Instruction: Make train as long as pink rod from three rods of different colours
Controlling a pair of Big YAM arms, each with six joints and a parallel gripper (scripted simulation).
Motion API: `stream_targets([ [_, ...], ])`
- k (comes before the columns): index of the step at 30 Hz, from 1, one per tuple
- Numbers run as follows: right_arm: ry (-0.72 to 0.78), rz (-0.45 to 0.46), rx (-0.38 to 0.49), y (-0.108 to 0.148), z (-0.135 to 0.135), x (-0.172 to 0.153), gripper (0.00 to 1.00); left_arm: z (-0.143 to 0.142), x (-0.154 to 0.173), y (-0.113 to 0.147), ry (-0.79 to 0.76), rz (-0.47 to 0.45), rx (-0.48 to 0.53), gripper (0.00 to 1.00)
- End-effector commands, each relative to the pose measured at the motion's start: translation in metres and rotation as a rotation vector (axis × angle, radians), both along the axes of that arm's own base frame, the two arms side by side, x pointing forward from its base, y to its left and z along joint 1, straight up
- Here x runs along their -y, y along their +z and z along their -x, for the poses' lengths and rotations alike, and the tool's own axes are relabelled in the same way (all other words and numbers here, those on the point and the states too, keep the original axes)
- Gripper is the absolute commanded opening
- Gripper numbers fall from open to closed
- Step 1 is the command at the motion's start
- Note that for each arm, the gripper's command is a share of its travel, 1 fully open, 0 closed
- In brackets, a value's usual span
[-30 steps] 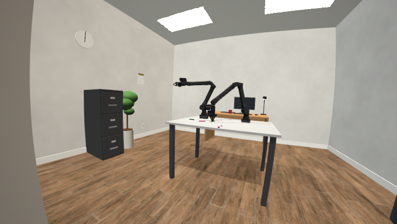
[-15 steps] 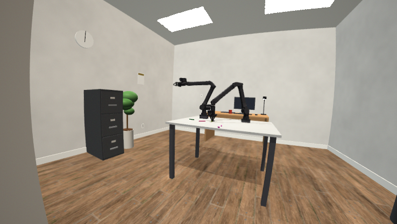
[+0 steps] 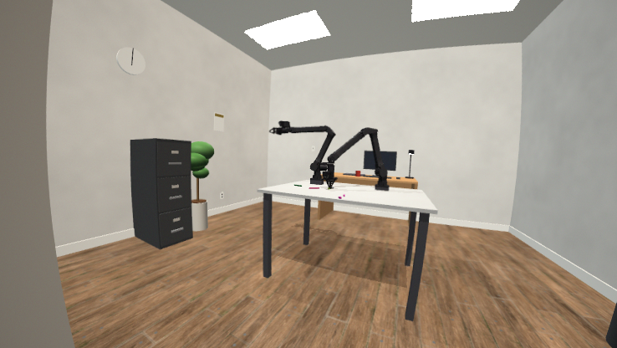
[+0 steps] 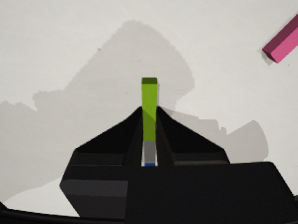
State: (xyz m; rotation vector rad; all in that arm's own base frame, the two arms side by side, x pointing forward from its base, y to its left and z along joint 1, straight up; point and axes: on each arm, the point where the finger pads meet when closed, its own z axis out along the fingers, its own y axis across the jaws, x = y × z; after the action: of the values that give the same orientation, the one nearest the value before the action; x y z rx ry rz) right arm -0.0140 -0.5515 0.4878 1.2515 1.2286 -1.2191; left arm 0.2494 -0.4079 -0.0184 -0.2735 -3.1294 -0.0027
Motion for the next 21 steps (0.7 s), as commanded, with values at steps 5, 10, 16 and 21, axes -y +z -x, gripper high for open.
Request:
stream_targets([
  [5, -0.004, 0.035, 0.008, 0.0127, 0.0034, -0.0069, 1.00, -0.0031, 0.0118, 0.0119, 0.008, 0.033, 0.018, 0.04],
  [10, -0.004, 0.035, 0.008, 0.0127, 0.0034, -0.0069, 1.00, -0.0031, 0.0118, 0.0119, 0.008, 0.033, 0.018, 0.08],
  [16, -0.004, 0.035, 0.008, 0.0127, 0.0034, -0.0069, 1.00, -0.0031, 0.0118, 0.0119, 0.008, 0.033, 0.018, 0.16],
  [21, -0.004, 0.035, 0.008, 0.0127, 0.0034, -0.0069, 1.00, -0.0031, 0.0118, 0.0119, 0.008, 0.033, 0.018, 0.23],
])
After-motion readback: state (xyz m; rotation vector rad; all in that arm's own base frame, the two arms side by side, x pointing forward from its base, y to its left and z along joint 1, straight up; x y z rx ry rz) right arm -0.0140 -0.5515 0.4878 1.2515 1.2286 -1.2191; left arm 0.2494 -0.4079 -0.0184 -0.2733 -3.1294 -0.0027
